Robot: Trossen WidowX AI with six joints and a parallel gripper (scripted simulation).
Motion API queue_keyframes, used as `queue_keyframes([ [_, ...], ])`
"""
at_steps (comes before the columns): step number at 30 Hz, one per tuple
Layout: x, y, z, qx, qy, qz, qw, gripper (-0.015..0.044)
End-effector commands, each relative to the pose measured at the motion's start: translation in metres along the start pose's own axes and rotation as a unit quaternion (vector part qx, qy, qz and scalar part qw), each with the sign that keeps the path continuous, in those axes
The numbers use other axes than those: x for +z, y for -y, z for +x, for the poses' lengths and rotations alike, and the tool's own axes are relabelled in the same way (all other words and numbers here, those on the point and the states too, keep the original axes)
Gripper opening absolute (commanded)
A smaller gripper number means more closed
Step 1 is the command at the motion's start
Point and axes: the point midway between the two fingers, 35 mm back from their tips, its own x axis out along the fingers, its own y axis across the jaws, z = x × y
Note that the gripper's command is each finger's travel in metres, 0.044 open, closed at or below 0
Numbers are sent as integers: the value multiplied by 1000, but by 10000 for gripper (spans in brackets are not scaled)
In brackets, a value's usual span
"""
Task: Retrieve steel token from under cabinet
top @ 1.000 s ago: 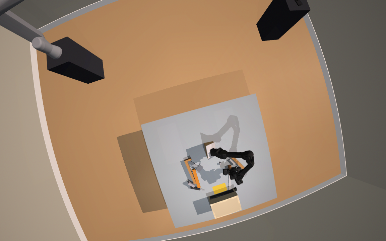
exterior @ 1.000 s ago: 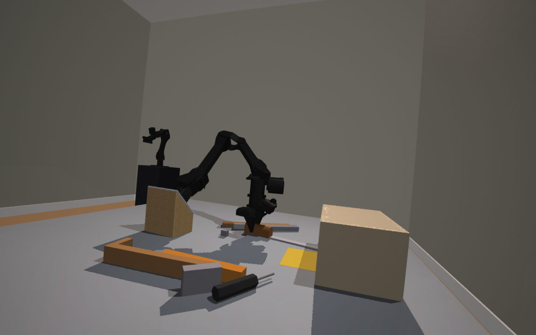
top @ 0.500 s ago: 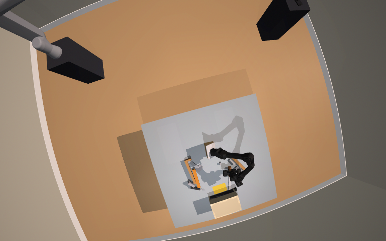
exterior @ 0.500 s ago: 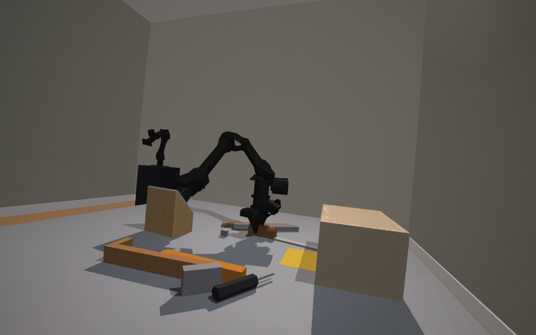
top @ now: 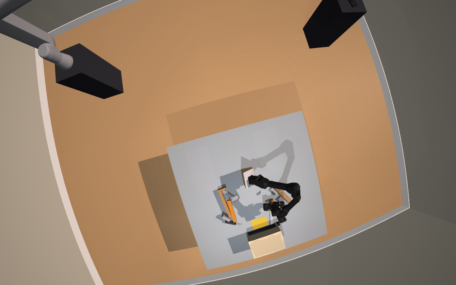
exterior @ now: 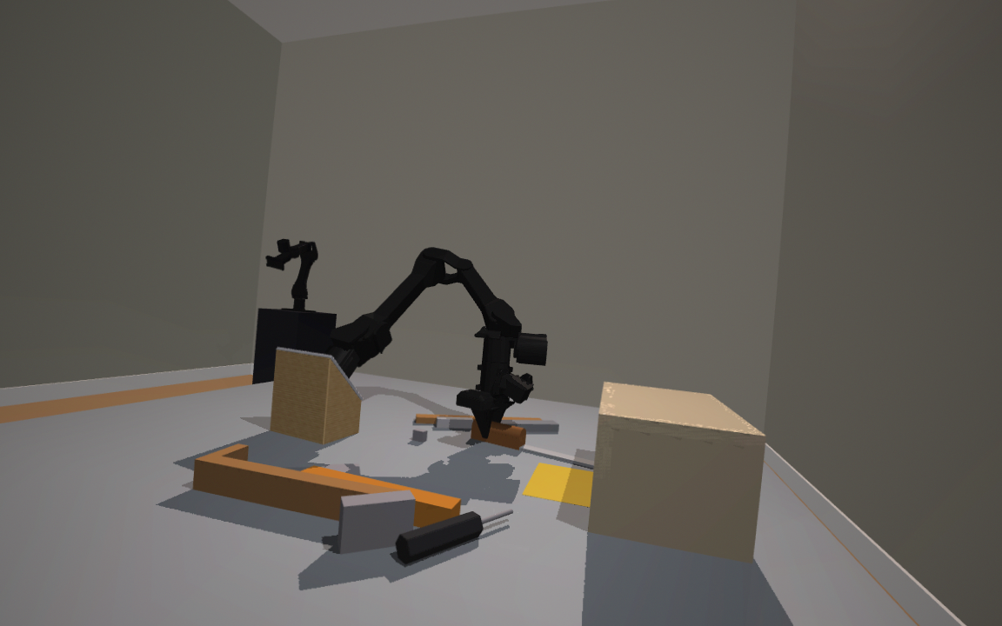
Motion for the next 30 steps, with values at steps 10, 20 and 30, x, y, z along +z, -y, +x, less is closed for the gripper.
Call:
queue_keyframes([
  [10,17,-1,0,1,0,-3,1000,0],
  [20,28,0,0,1,1,-3,1000,0],
  [30,39,0,-1,1,1,-3,1000,0],
])
